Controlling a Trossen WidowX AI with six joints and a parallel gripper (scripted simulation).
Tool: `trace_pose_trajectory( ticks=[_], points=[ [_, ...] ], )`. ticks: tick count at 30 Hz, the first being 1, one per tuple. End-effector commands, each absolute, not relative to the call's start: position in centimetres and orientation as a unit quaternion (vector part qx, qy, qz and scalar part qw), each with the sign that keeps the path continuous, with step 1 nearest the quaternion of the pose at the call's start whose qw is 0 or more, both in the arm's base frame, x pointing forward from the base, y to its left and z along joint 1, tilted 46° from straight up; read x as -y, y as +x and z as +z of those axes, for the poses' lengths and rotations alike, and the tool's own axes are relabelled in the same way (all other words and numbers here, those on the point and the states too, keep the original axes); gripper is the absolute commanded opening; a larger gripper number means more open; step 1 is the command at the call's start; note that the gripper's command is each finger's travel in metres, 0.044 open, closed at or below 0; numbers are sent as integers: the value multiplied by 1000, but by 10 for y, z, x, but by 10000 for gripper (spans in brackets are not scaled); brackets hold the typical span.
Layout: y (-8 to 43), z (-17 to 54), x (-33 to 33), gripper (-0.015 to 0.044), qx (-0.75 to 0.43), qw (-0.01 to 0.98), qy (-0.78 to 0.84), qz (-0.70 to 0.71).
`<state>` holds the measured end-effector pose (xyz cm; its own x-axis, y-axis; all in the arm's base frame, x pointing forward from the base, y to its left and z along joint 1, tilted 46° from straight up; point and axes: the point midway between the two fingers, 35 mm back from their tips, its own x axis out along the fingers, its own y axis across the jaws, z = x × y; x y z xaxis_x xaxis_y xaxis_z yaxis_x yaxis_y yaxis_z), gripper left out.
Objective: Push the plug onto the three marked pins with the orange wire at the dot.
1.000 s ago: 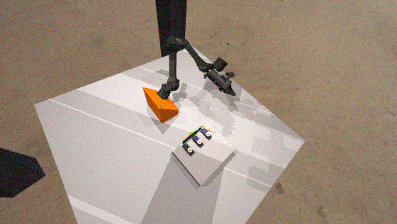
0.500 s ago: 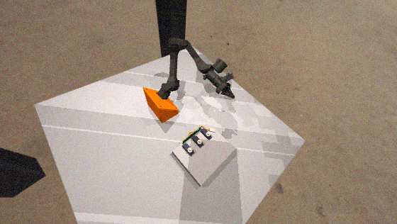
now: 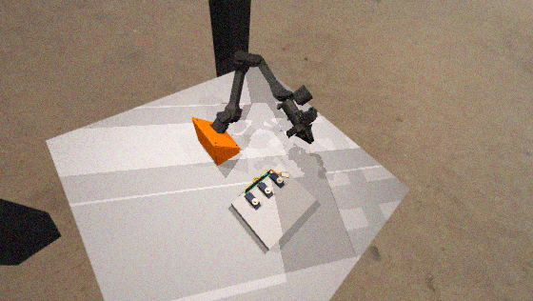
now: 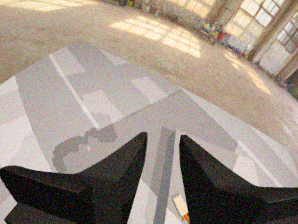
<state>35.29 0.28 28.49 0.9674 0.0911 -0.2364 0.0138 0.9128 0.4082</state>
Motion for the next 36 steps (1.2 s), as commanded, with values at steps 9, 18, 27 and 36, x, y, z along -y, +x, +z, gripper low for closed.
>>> trace_pose_trajectory(
  ticks=[9, 18, 27, 36],
  points=[
    [369, 258, -3, 115, -217, 917, 336, 2],
    [377, 237, -2, 115, -281, 857, 431, -27],
    [383, 217, -1, 115, -338, 782, 519, -67],
    [387, 198, 0, 115, -385, 692, 600, -117]
  ],
)
